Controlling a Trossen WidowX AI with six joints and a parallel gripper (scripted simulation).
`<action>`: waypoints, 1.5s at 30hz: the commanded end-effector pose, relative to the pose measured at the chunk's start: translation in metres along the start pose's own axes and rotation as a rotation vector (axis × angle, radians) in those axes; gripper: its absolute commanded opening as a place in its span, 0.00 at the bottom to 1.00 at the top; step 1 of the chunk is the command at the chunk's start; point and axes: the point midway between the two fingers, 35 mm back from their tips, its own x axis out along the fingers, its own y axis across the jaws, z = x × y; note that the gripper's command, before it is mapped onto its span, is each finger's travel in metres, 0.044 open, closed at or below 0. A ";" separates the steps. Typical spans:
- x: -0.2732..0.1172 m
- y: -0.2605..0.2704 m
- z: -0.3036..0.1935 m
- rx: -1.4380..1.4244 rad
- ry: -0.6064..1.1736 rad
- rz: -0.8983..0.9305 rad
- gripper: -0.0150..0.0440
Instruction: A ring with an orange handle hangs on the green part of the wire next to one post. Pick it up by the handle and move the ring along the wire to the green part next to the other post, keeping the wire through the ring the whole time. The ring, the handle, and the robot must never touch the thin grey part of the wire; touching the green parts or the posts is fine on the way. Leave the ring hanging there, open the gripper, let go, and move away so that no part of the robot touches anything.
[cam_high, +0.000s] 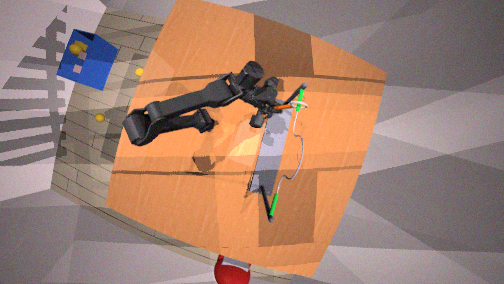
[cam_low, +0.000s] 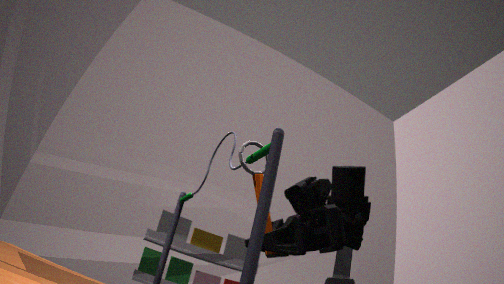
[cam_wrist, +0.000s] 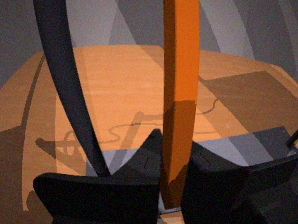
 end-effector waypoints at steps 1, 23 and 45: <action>0.002 0.000 -0.005 0.000 0.002 -0.005 0.00; 0.005 0.001 -0.013 -0.003 0.003 -0.002 0.04; -0.029 0.003 -0.014 0.001 0.011 -0.005 0.53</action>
